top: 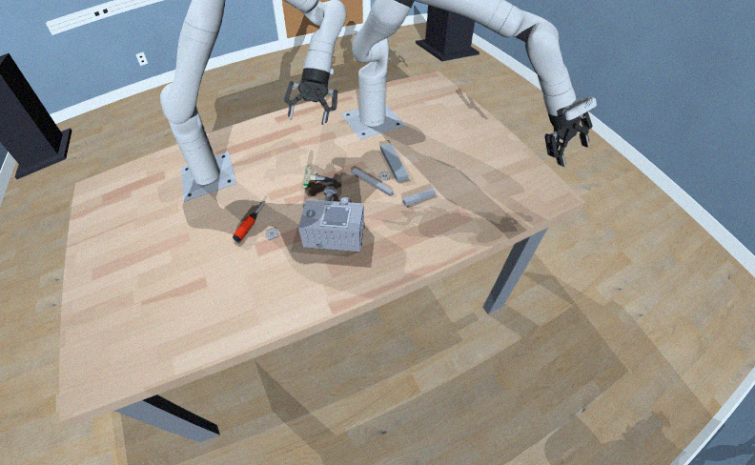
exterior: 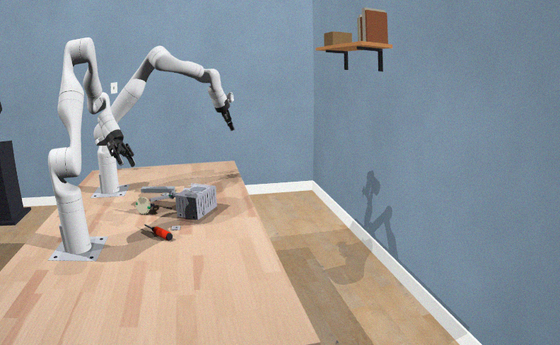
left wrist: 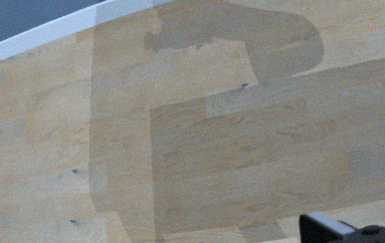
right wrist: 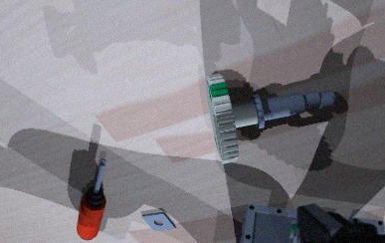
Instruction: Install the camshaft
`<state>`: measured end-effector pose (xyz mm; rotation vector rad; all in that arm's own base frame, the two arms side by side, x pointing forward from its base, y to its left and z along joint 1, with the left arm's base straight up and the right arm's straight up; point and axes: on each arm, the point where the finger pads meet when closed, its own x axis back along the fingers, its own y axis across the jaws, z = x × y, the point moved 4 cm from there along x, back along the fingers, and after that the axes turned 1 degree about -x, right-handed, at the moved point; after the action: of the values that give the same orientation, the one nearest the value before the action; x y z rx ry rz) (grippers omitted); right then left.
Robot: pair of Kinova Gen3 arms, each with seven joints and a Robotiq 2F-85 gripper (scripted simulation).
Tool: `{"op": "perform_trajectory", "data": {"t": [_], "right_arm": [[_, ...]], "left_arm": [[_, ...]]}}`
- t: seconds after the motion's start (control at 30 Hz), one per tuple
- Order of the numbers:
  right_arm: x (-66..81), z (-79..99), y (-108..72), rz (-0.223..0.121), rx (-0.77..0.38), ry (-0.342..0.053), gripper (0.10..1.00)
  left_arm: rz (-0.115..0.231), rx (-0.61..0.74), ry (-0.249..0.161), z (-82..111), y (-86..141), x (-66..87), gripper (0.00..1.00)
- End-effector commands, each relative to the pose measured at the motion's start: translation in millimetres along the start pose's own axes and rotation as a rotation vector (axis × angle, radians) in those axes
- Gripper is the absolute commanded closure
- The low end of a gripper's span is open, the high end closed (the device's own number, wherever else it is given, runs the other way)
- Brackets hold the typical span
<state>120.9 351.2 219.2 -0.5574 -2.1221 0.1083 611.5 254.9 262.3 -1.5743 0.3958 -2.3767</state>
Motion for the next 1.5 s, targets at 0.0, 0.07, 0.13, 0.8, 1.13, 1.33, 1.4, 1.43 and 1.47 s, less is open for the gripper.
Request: {"op": "perform_trajectory", "data": {"t": [0.0,0.07,0.13,0.8,1.13,1.33,1.4,1.43,1.47], "right_arm": [[-2.2,0.5,7.6,0.006,0.017,-0.039,0.099],[-2.4,0.6,8.2,0.006,0.018,-0.042,0.099],[-2.4,0.7,8.4,0.006,0.019,-0.043,0.099],[-30.4,21.3,18.7,0.010,0.018,-0.042,0.099],[-56.9,40.9,28.2,0.010,0.018,-0.042,0.099],[-64.3,46.4,30.9,0.010,0.018,-0.042,0.099],[-65.4,47.2,31.2,0.010,0.018,-0.042,0.099],[-65.7,47.4,31.3,0.010,0.018,-0.042,0.099],[-65.8,47.5,31.4,0.010,0.018,-0.042,0.099]], "left_arm": [[0.001,0.001,0.003,0.9,-1,1.2,0.001],[0.001,0.001,0.003,0.9,-1,1.2,0.001],[0.001,0.001,0.003,0.9,-1,1.2,0.001],[0.001,0.001,0.003,0.9,-1,1.2,0.001],[0.001,0.001,0.003,0.9,-1,1.2,0.001],[0.001,0.001,0.003,0.9,-1,1.2,0.001],[0.001,0.001,0.003,0.9,-1,1.2,0.001],[0.001,0.001,0.003,0.9,-1,1.2,0.001],[0.001,0.001,0.003,0.9,-1,1.2,0.001]]}}
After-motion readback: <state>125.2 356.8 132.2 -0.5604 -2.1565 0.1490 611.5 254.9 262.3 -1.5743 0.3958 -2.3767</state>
